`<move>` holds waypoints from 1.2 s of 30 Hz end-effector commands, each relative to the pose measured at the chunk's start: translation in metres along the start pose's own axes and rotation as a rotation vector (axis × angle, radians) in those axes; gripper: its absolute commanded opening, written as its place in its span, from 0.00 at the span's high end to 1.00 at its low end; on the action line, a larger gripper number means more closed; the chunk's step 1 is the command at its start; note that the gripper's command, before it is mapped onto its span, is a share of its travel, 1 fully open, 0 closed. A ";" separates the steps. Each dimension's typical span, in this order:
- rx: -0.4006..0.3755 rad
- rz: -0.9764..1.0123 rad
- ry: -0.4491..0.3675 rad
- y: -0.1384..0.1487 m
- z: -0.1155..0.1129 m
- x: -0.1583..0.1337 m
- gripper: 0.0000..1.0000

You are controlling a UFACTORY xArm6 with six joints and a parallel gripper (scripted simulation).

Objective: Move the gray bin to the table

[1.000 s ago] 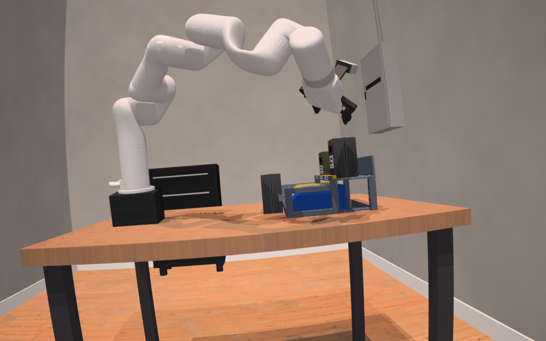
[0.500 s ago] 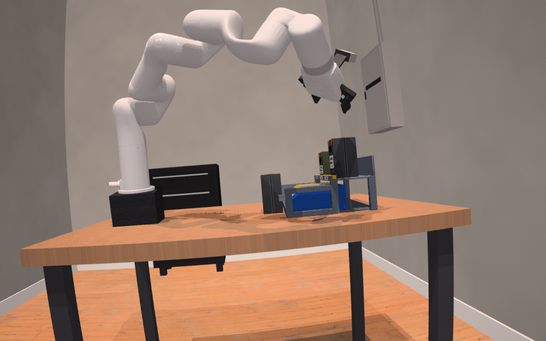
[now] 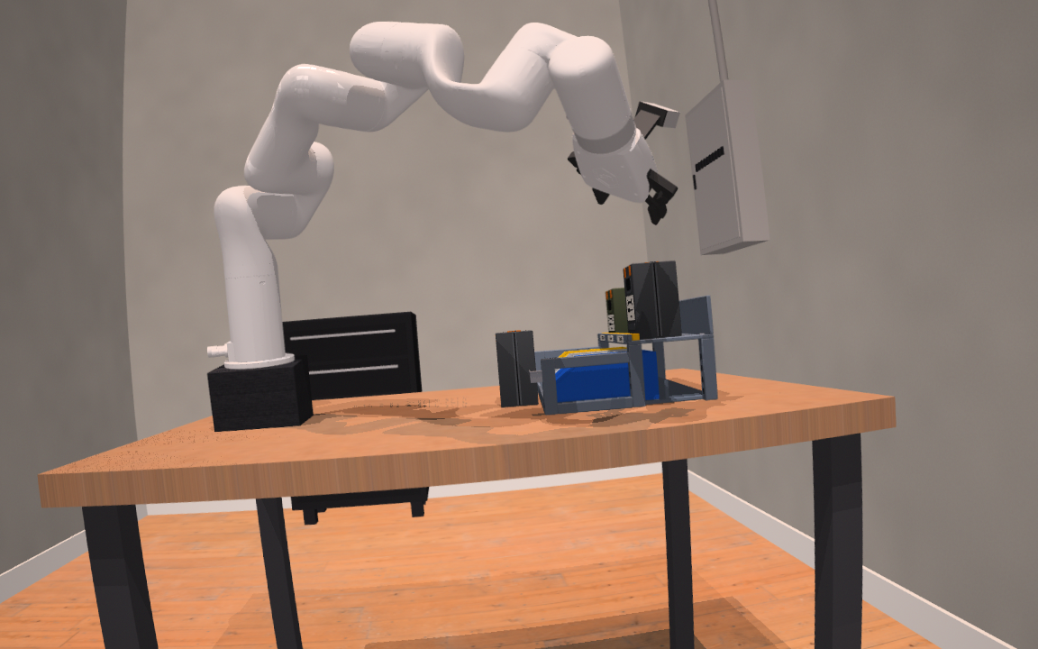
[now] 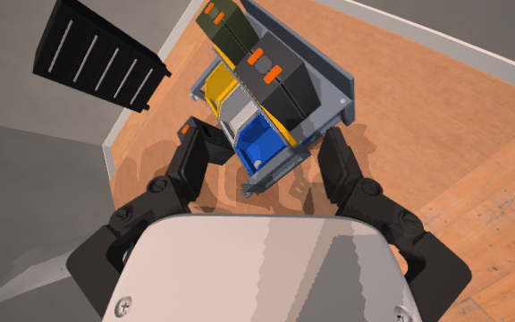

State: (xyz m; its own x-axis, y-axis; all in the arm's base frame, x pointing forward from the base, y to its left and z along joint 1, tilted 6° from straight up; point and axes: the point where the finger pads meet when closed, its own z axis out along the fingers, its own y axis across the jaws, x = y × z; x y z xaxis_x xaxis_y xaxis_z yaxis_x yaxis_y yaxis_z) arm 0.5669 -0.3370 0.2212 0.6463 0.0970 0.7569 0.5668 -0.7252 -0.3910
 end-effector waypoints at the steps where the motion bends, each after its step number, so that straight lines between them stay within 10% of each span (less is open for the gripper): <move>1: -0.004 -0.007 0.001 0.000 -0.002 0.003 0.00; 36: -0.004 -0.007 0.001 -0.034 -0.014 -0.033 0.00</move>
State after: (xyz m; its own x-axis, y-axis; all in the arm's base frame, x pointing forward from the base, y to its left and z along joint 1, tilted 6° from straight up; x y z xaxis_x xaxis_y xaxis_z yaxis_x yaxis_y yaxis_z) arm 0.5218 -0.3259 0.2147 0.6478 0.1011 0.7551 0.5733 -0.7174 -0.3958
